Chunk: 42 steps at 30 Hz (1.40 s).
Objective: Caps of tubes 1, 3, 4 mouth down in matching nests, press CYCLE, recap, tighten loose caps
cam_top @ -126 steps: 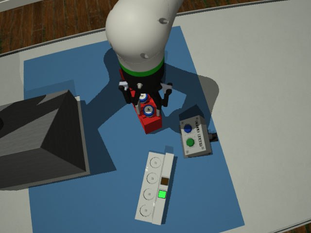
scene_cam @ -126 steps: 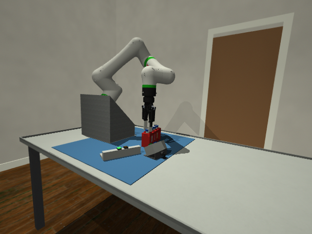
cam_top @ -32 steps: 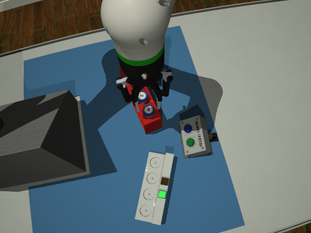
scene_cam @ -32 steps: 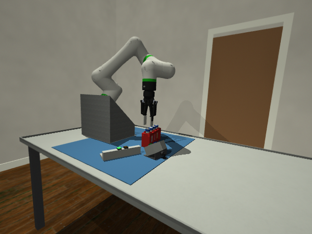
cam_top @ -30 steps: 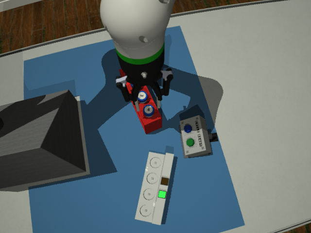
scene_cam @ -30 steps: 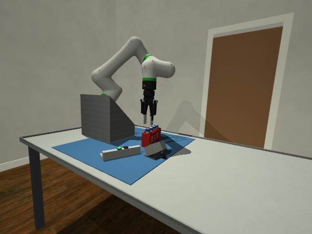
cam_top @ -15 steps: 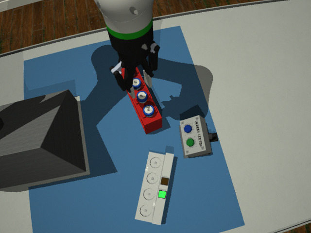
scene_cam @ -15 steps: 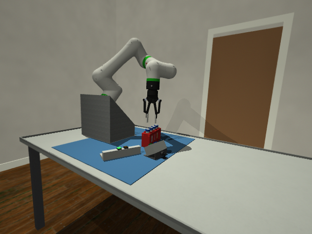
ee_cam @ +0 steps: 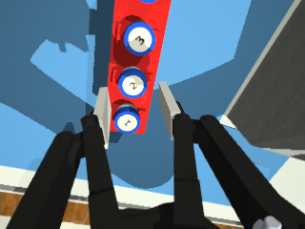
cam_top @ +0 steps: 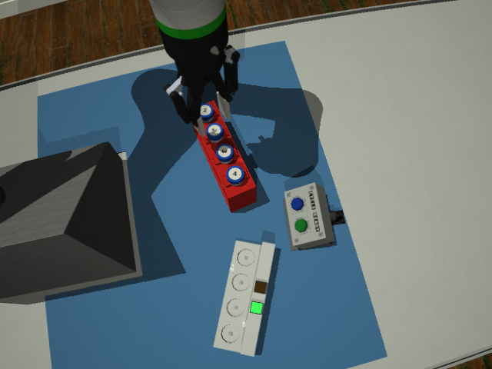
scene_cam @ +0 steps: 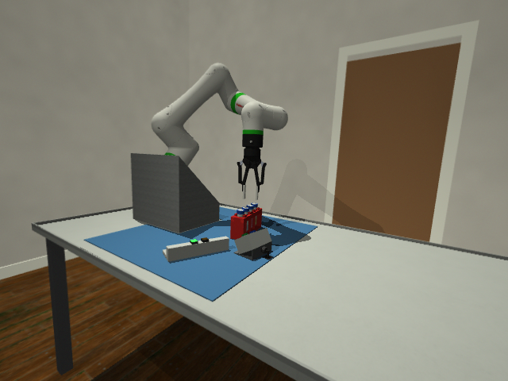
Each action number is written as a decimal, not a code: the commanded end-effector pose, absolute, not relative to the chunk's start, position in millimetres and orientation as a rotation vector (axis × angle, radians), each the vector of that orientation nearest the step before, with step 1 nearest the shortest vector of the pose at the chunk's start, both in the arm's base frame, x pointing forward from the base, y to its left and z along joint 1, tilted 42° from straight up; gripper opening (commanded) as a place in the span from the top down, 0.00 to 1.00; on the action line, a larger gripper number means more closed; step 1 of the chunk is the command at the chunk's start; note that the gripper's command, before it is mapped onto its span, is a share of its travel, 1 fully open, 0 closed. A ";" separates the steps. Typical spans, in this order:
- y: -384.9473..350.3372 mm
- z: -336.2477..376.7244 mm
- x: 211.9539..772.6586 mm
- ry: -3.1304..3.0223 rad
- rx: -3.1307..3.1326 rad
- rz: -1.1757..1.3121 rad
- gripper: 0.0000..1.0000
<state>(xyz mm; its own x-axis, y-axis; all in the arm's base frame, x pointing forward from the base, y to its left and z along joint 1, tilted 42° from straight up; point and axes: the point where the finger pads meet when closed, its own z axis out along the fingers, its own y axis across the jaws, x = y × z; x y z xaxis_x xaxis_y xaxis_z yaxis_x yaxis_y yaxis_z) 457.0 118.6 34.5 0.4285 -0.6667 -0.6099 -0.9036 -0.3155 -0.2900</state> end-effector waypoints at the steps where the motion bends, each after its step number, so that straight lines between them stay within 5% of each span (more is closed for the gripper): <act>1: 123.9 28.5 457.2 1.319 -2.084 0.511 0.65; 42: 146.5 3.8 457.3 1.319 -2.084 0.511 0.65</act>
